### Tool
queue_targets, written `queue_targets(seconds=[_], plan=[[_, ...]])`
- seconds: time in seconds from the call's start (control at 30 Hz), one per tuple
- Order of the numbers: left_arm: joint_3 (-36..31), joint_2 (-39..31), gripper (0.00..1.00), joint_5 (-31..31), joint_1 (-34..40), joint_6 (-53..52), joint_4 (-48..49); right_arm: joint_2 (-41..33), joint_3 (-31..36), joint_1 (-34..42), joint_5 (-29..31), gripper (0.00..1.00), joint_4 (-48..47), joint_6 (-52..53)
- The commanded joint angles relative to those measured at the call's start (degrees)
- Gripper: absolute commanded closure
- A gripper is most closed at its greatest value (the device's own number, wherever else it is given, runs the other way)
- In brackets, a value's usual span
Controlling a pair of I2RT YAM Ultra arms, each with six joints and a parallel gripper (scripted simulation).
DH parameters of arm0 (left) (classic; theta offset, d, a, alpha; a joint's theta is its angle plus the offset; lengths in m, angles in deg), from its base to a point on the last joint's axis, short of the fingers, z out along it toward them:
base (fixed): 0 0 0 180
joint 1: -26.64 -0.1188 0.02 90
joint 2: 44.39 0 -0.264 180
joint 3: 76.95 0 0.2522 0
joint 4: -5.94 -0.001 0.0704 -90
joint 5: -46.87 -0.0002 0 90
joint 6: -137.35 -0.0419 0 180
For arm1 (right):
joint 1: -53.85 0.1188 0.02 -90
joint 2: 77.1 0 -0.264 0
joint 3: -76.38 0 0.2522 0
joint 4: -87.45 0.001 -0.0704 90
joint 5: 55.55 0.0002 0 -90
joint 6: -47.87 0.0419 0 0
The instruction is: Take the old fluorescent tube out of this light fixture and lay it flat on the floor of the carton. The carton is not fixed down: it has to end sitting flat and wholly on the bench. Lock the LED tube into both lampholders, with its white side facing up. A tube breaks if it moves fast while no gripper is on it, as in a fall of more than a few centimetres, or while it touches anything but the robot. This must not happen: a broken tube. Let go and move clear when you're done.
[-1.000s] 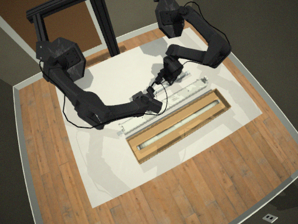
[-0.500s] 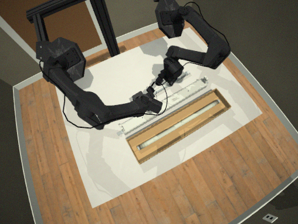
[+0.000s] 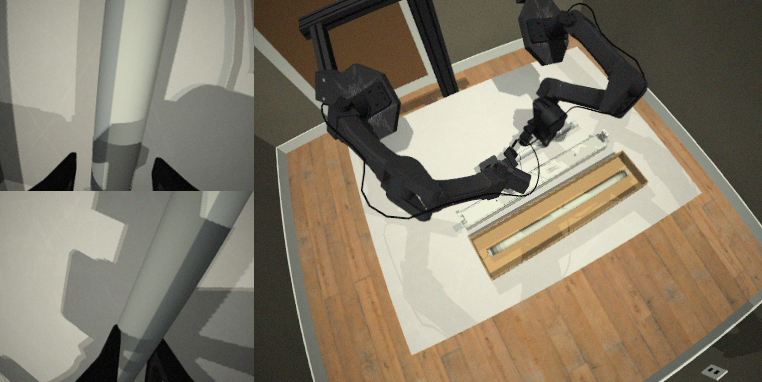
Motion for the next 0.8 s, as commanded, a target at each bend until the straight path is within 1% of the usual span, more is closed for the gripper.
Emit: queue_targets(seconds=[0.0, 0.73, 0.77], plan=[[0.89, 0.38, 0.51, -0.41, 1.43, 0.16, -0.28, -0.18, -0.29, 0.7, -0.92, 0.89, -0.47, -0.03], [0.89, 0.38, 0.51, -0.41, 1.43, 0.16, -0.28, -0.18, -0.29, 0.7, -0.92, 0.89, -0.47, -0.03], [0.04, 0.7, 0.89, -0.85, 0.97, -0.32, 0.76, 0.71, -0.82, 1.19, -1.24, 0.89, -1.05, -0.12]])
